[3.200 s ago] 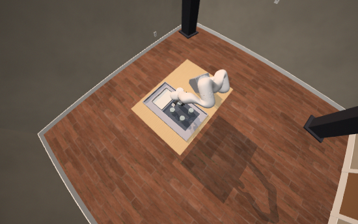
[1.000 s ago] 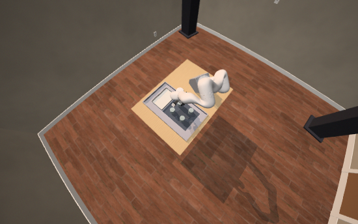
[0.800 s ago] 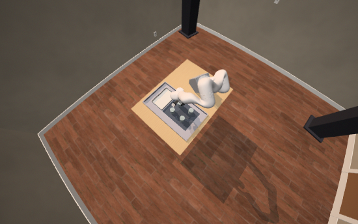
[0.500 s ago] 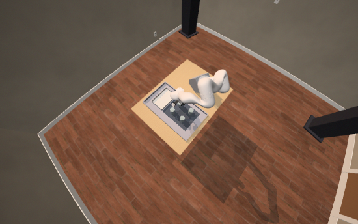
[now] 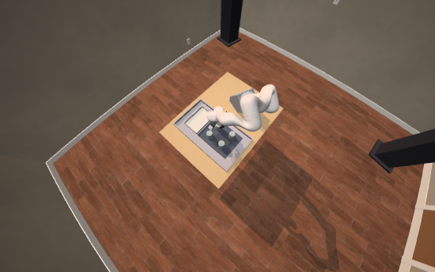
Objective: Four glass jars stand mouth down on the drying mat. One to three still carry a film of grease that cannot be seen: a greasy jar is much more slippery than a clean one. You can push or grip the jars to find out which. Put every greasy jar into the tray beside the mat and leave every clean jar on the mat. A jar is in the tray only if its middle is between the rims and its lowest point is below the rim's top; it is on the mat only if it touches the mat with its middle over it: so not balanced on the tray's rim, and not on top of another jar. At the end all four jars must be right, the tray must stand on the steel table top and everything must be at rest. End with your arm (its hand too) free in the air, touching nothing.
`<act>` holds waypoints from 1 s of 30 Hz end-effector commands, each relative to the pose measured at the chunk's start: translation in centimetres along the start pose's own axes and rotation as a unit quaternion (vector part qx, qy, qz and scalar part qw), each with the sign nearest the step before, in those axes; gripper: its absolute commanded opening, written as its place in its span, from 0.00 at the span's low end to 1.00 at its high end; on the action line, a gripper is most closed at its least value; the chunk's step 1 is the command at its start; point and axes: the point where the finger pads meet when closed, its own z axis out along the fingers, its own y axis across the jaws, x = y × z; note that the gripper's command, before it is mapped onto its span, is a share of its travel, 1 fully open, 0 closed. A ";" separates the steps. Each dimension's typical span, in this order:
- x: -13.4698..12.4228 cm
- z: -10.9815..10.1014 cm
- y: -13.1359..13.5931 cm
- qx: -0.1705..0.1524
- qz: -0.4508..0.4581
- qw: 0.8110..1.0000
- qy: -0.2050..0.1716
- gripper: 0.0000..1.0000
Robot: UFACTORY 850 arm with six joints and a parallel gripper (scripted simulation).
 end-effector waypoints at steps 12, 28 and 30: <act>0.1 0.0 0.0 0.000 0.000 1.000 0.001 0.66; 0.1 0.0 0.0 0.000 0.000 1.000 0.001 0.00; 0.1 0.0 0.0 0.000 0.000 1.000 0.001 0.00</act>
